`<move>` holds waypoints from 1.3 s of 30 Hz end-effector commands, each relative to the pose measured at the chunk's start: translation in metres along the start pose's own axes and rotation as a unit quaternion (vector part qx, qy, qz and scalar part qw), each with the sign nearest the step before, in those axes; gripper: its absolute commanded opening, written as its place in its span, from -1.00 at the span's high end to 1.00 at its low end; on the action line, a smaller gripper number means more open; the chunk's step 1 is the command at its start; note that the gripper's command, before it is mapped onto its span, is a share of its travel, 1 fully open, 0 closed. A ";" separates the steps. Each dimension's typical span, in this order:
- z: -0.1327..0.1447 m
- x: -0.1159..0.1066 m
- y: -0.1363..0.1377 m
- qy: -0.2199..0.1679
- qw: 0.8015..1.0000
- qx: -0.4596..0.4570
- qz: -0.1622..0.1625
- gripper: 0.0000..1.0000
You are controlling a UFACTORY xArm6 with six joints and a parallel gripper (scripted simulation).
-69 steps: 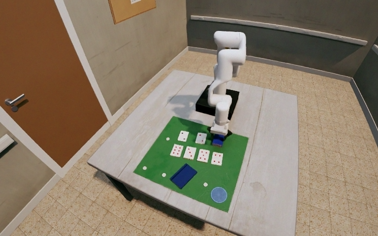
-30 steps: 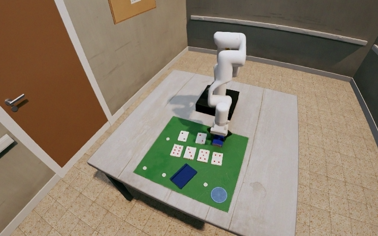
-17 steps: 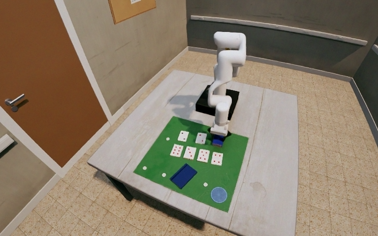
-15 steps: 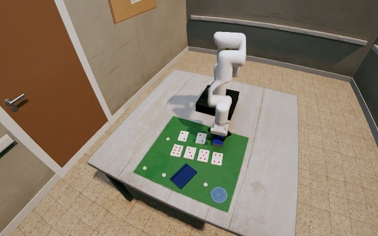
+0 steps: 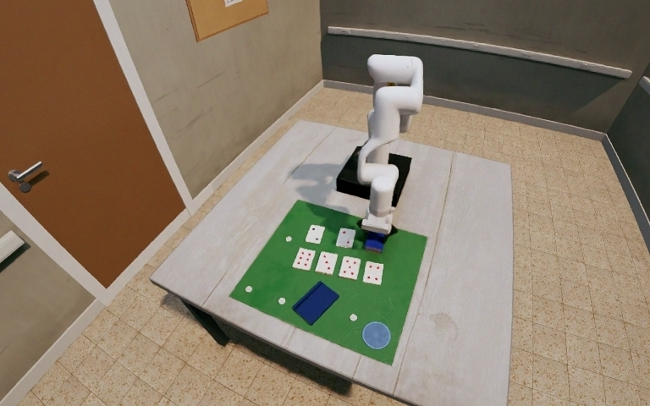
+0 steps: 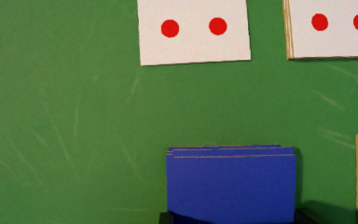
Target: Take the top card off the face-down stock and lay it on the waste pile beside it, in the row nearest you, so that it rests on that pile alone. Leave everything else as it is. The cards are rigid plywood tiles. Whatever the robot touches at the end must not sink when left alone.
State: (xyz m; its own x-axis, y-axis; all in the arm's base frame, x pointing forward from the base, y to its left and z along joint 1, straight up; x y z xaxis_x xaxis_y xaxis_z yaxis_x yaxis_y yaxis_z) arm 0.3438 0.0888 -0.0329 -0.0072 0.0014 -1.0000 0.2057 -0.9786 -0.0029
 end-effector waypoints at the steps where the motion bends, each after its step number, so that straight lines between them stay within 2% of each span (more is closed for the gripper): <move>1: -0.001 -0.001 0.000 0.002 1.000 0.000 0.000 -0.49; 31: -0.001 -0.001 0.000 0.002 1.000 0.000 0.000 -0.46; 39: -0.001 -0.014 0.000 0.002 1.000 0.000 0.000 -0.46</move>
State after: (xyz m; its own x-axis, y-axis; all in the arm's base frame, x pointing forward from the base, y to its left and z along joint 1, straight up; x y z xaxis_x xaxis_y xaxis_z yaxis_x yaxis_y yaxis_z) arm 0.3436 0.0887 -0.0268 -0.0080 0.0012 -1.0000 0.2057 -0.9786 -0.0028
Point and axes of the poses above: the point where the finger pads meet when closed, its own x axis out along the fingers, its own y axis across the jaws, z = x × y, the point moved 1 cm from there along -x, back along the fingers, and after that the axes turned 8 degrees about -x, right-handed, at the moved point
